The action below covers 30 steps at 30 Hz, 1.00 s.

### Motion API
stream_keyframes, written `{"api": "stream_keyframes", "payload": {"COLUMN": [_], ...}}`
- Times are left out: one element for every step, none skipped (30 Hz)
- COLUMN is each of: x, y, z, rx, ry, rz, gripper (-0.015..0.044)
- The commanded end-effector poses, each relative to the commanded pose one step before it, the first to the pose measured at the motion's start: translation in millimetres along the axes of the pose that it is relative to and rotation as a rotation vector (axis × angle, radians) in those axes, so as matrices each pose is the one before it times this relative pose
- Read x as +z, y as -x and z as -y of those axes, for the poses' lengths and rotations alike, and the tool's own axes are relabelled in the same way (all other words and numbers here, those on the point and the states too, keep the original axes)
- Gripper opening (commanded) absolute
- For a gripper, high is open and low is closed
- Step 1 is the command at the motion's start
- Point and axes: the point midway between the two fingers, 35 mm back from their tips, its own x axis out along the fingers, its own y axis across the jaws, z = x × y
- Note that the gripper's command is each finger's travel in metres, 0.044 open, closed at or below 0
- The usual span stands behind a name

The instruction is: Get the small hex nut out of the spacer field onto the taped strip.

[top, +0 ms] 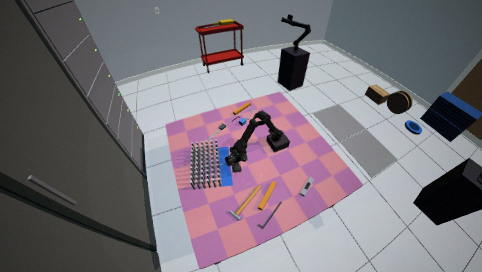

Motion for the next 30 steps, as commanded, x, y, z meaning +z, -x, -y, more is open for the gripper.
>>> {"api": "stream_keyframes", "payload": {"x": [3.56, 0.56, 0.56, 0.56, 0.56, 0.56, 0.56, 0.57, 0.57, 0.57, 0.57, 0.57, 0.57, 0.57, 0.57, 0.57, 0.57, 0.57, 0.57, 0.57, 0.57, 0.57, 0.57, 0.58, 0.58, 0.58, 0.58, 0.58, 0.58, 0.58], "y": [0.75, 0.18, 0.18, 0.18, 0.18, 0.18, 0.18, 0.18, 0.18, 0.18, 0.18, 0.18, 0.18, 0.18, 0.18, 0.18, 0.18, 0.18, 0.18, 0.18, 0.18, 0.18, 0.18, 0.18, 0.17, 0.17, 0.17, 0.17, 0.17, 0.17], "z": [0.32, -0.03, -0.03, -0.02, -0.02, -0.02, -0.02, -0.01, -0.01, -0.01, -0.01, -0.01, -0.01, -0.01, -0.01, -0.01, -0.01, -0.01, -0.01, -0.01, 0.00, 0.00, 0.00, 0.00, 0.00, 0.00, 0.00, 0.00, 0.00, 0.00], "rx": [-0.00182, 0.00003, 0.00002, 0.00002, 0.00001, 0.00001, 0.00001, 0.00001, 0.00001, 0.00001, 0.00000, 0.00000, 0.00000, 0.00000, 0.00000, 0.00000, 0.00000, -0.00001, -0.00001, -0.00001, -0.00001, -0.00001, -0.00001, -0.00001, -0.00001, -0.00001, -0.00001, -0.00001, -0.00001, -0.00001], "ry": [-0.0021, -0.0001, -0.0001, -0.0001, -0.0001, -0.0001, -0.0001, 0.0000, 0.0000, 0.0000, 0.0000, 0.0000, 0.0000, 0.0000, 0.0000, 0.0000, 0.0000, 0.0000, 0.0000, 0.0000, 0.0000, 0.0000, 0.0000, 0.0000, 0.0000, 0.0000, 0.0000, 0.0000, 0.0000, 0.0000], "rz": [0.00112, 0.00008, 0.00008, 0.00007, 0.00007, 0.00007, 0.00006, 0.00006, 0.00006, 0.00006, 0.00006, 0.00005, 0.00005, 0.00005, 0.00005, 0.00005, 0.00005, 0.00005, 0.00005, 0.00005, 0.00005, 0.00005, 0.00005, 0.00004, 0.00004, 0.00004, 0.00004, 0.00004, 0.00004, 0.00004], "gripper": [0.0000, 0.0000, 0.0000, 0.0000, 0.0000, 0.0000, 0.0000, 0.0000, 0.0000, 0.0000, 0.0000, 0.0000, 0.0000, 0.0000, 0.0000, 0.0000, 0.0000, 0.0000, 0.0000, 0.0000, 0.0000, 0.0000, 0.0000, 0.0000, 0.0000, 0.0000, 0.0000, 0.0000, 0.0000, 0.0000]}}
